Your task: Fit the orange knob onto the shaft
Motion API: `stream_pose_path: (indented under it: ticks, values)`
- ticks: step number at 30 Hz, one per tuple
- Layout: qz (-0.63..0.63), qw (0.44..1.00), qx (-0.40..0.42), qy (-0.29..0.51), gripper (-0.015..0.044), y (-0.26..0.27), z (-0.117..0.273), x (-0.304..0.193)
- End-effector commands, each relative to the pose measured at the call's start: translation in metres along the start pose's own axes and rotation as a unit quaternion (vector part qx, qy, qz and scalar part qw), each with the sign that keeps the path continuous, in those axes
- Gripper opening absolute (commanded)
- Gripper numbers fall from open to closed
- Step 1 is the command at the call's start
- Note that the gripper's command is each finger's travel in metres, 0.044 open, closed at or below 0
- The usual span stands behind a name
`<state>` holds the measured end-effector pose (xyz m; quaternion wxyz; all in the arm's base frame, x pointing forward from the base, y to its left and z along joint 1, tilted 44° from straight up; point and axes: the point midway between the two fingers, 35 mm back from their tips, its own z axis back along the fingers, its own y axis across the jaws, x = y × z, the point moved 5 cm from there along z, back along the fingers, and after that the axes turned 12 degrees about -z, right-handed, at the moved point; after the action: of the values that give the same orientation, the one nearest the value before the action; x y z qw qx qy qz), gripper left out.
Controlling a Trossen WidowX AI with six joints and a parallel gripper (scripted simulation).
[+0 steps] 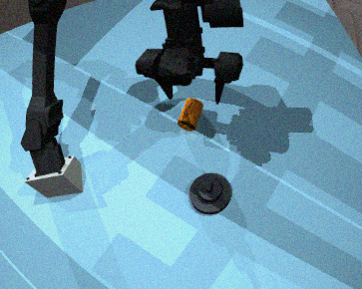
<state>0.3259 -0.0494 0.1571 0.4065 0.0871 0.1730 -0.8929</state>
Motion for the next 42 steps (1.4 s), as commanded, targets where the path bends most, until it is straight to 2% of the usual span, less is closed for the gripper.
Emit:
stream_pose_path:
  ticks: [1, 42]
  values:
    - [-0.013, 0.997, -0.071, -0.012, 0.0440, -0.026, -0.031, -0.040]
    - [-0.013, 0.997, -0.075, -0.012, 0.0440, -0.041, -0.093, -0.063]
